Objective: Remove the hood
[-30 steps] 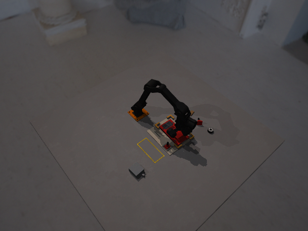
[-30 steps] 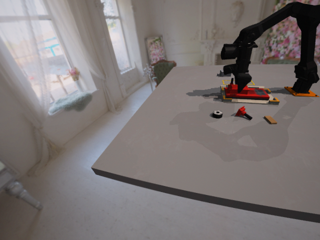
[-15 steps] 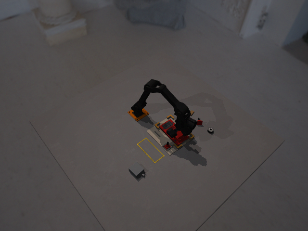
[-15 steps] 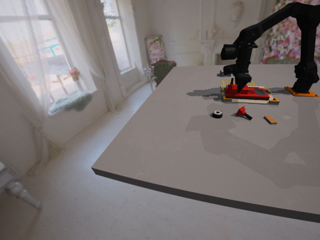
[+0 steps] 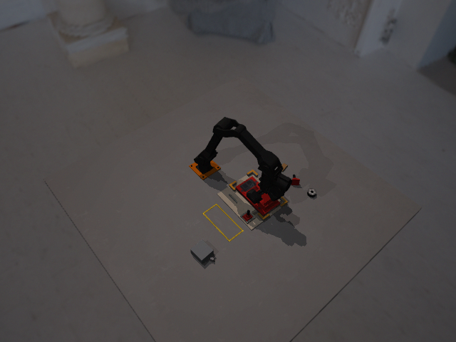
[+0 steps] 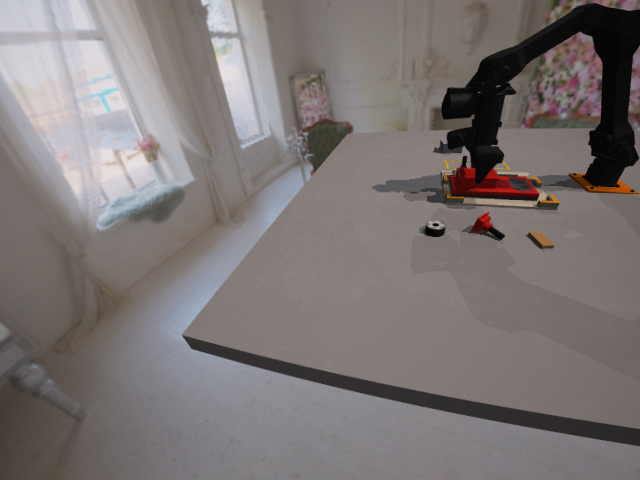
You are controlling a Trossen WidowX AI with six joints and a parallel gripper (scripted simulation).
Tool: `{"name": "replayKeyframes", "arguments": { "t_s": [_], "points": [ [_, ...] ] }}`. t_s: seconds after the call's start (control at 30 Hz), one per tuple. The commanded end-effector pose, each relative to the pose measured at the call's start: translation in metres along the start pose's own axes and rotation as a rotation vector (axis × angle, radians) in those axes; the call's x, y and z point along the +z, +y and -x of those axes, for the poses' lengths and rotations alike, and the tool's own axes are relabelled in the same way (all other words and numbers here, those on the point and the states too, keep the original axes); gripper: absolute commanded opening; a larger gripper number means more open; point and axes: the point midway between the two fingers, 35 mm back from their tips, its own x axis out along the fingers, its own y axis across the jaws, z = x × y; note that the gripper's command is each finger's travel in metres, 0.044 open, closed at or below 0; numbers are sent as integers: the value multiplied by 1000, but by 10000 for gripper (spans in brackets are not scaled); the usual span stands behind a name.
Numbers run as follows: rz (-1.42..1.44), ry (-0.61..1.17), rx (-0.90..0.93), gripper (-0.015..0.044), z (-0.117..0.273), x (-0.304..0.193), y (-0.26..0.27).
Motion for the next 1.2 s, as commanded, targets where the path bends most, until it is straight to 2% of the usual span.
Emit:
{"name": "replayKeyframes", "arguments": {
  "t_s": [0.0,1.17],
  "points": [
    [0,-8,1,0,5,1,0],
    [0,-7,2,0,31,1,0]
  ]
}}
